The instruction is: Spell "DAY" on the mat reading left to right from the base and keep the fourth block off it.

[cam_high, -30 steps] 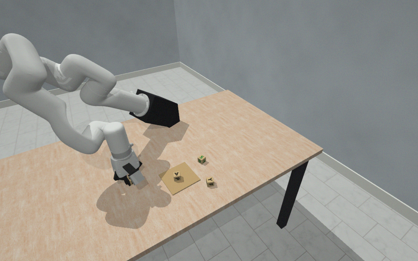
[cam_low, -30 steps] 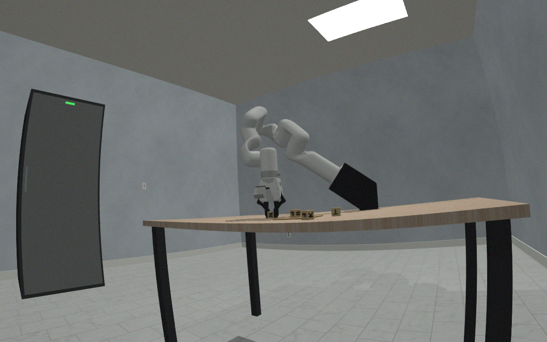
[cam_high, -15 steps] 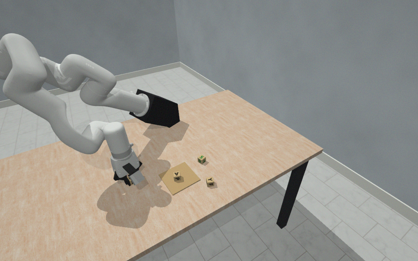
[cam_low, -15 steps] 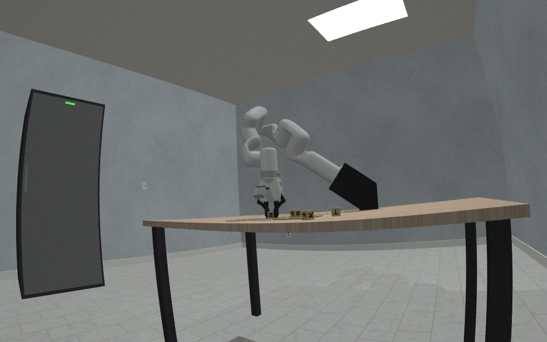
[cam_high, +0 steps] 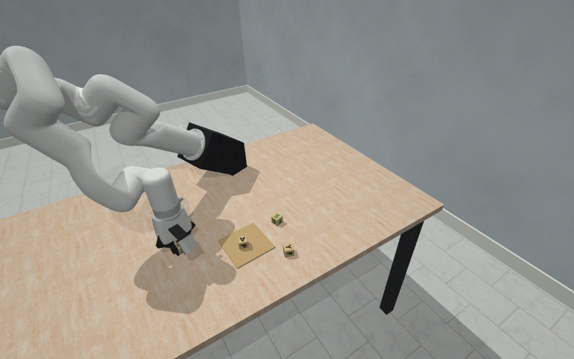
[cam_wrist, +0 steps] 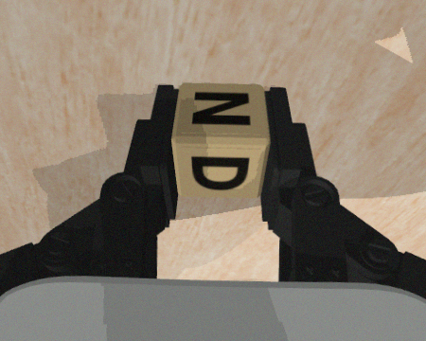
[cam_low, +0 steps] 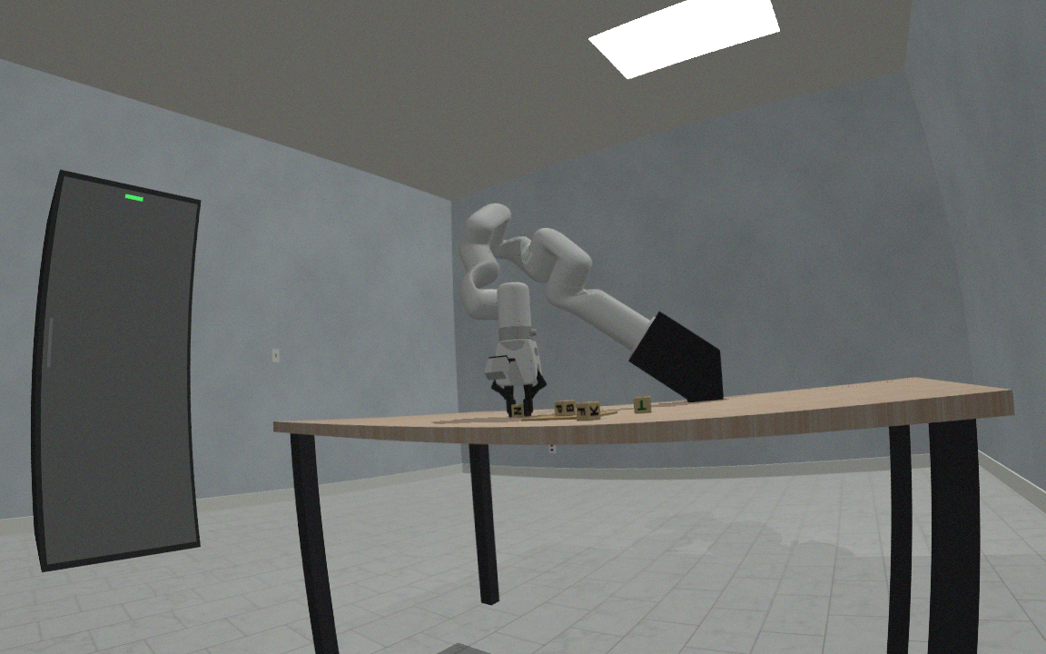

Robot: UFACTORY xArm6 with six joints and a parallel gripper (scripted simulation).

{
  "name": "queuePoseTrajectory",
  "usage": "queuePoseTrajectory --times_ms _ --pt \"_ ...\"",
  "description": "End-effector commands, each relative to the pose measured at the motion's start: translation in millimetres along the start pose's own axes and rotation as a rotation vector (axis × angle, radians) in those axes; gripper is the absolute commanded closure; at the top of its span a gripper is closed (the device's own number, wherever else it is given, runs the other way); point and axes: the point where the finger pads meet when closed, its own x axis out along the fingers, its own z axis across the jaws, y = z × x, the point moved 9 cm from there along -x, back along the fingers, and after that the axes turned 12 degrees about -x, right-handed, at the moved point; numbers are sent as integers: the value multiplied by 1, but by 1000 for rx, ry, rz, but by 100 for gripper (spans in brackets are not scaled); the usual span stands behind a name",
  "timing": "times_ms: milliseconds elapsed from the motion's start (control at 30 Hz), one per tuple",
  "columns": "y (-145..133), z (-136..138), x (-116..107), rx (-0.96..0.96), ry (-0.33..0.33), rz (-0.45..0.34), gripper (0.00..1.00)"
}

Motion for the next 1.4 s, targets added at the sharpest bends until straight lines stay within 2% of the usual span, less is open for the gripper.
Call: queuePoseTrajectory --times_ms 0,100,200,533,733,1167,1367 --pt "0 0 -2 1 -1 2 73" --pt "0 0 -6 1 -1 2 73" --pt "0 0 -20 1 -1 2 73" --pt "0 0 -90 1 -1 2 73" --pt "0 0 -100 1 -1 2 73" --pt "4 0 -101 -23 1 2 73" --pt "35 -10 -104 -220 11 6 73"
